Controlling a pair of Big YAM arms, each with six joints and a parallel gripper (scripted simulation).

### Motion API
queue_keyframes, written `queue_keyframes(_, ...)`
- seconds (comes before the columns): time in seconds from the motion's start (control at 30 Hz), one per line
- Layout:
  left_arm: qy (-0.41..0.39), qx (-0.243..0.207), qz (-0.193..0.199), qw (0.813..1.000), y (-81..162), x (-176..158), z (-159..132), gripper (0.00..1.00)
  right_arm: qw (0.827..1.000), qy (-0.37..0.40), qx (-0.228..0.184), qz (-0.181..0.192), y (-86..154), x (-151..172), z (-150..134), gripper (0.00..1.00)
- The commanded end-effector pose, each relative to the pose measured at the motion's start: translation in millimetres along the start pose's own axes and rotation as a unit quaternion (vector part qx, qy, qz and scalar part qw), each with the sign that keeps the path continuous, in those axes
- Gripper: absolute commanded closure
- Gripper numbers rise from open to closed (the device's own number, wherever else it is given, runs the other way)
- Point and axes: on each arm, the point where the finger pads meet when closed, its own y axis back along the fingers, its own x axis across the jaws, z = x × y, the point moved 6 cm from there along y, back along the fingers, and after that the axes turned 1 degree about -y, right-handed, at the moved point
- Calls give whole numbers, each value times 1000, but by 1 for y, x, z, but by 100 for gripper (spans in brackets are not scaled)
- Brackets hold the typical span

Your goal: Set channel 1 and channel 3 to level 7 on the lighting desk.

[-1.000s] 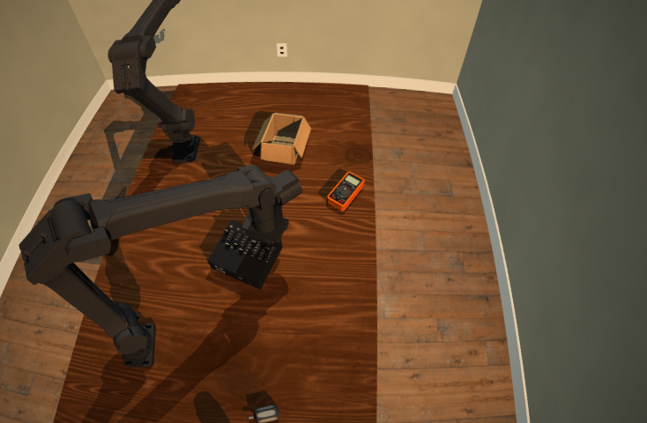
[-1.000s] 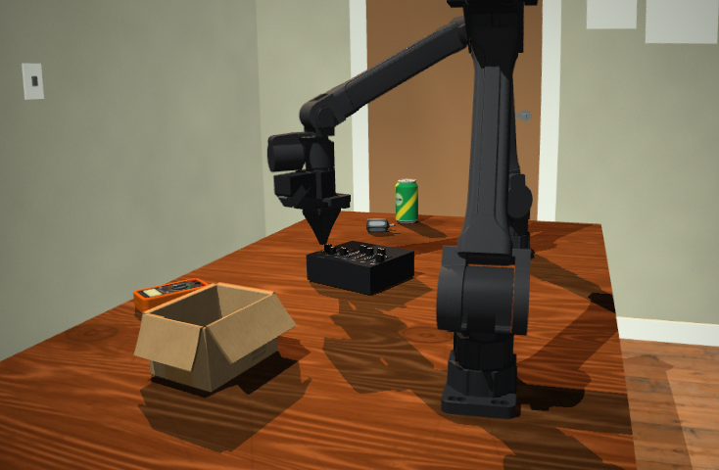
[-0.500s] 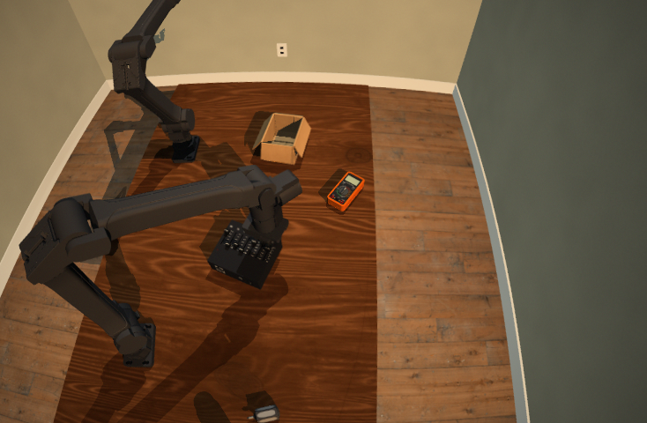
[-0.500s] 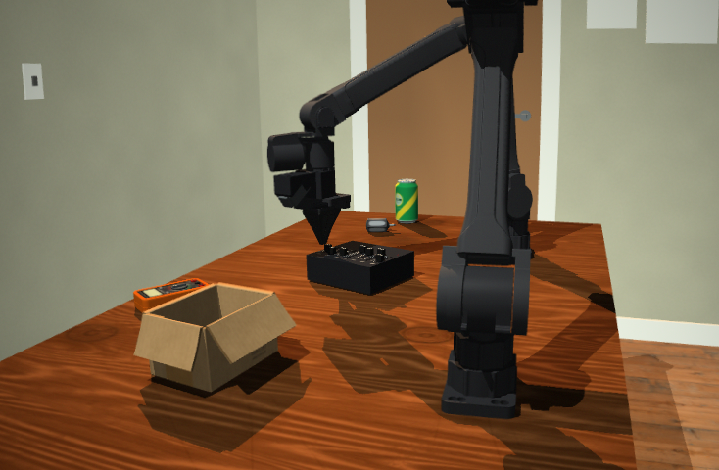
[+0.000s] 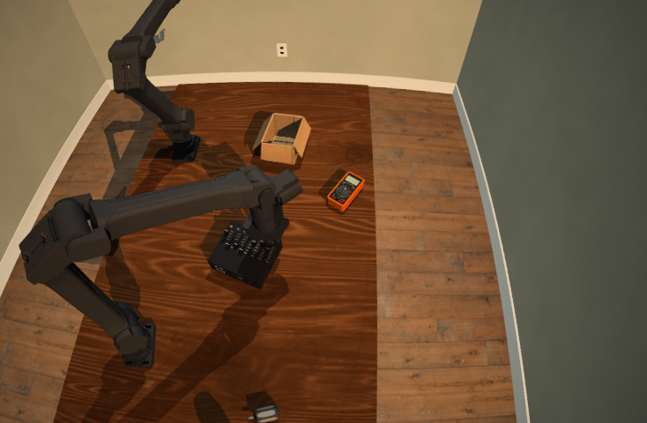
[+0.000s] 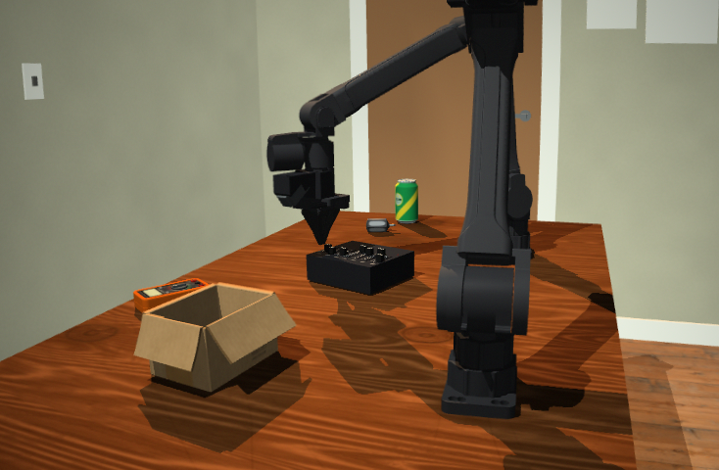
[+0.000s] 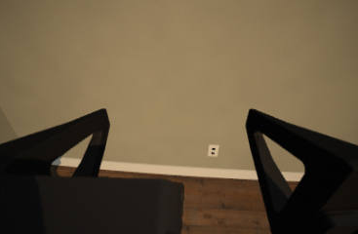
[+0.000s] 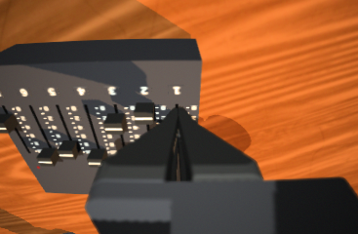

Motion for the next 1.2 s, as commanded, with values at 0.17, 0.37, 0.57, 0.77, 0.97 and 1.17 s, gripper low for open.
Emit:
queue_keyframes(0.17,7,-8,5,1000,1,4,3,0,1000,-1,3,1,-12,-5,-2,100)
queue_keyframes(0.37,7,-8,5,1000,1,4,3,0,1000,-1,0,-1,-12,-6,0,100)
queue_keyframes(0.57,7,-8,5,1000,1,4,3,0,1000,-1,3,0,-14,-5,-2,100)
queue_keyframes(0.77,7,-8,5,1000,1,4,3,0,1000,-1,2,0,-14,-5,-2,100)
queue_keyframes(0.97,7,-8,5,1000,1,4,3,0,1000,-1,2,0,-15,-5,-2,100)
queue_keyframes(1.17,7,-8,5,1000,1,4,3,0,1000,-1,3,1,-19,-5,-2,100)
